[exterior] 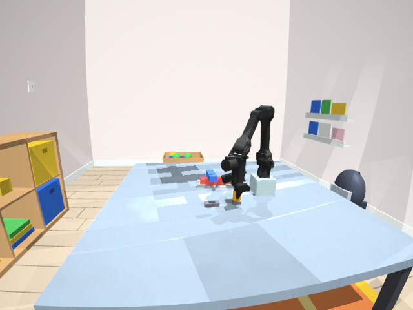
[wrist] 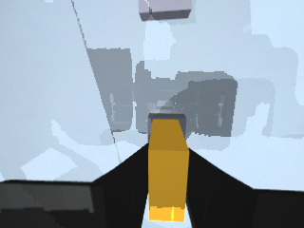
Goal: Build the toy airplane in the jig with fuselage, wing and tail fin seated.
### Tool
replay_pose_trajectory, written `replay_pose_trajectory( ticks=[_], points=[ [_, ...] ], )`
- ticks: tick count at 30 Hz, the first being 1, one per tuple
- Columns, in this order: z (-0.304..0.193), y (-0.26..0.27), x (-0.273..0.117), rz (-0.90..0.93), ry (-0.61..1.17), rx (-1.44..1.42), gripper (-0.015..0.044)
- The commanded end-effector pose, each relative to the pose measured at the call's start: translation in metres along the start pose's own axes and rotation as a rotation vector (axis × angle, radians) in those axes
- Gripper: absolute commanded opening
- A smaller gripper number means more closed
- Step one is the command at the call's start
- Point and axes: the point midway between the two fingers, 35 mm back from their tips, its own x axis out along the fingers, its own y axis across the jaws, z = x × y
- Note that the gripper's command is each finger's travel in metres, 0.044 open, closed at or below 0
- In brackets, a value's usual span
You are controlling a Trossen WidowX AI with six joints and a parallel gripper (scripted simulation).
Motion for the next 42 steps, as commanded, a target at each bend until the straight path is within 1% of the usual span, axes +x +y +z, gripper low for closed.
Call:
replay_pose_trajectory(
  ticks=[1,21,42],
  points=[
    [0.009,0.007,-0.009,0.024,-0.032,-0.008,0.0],
    [0.01,0.006,-0.065,0.002,-0.002,0.001,0.0],
    [-0.002,-0.002,-0.124,-0.02,0.03,0.009,0.0]
  ],
)
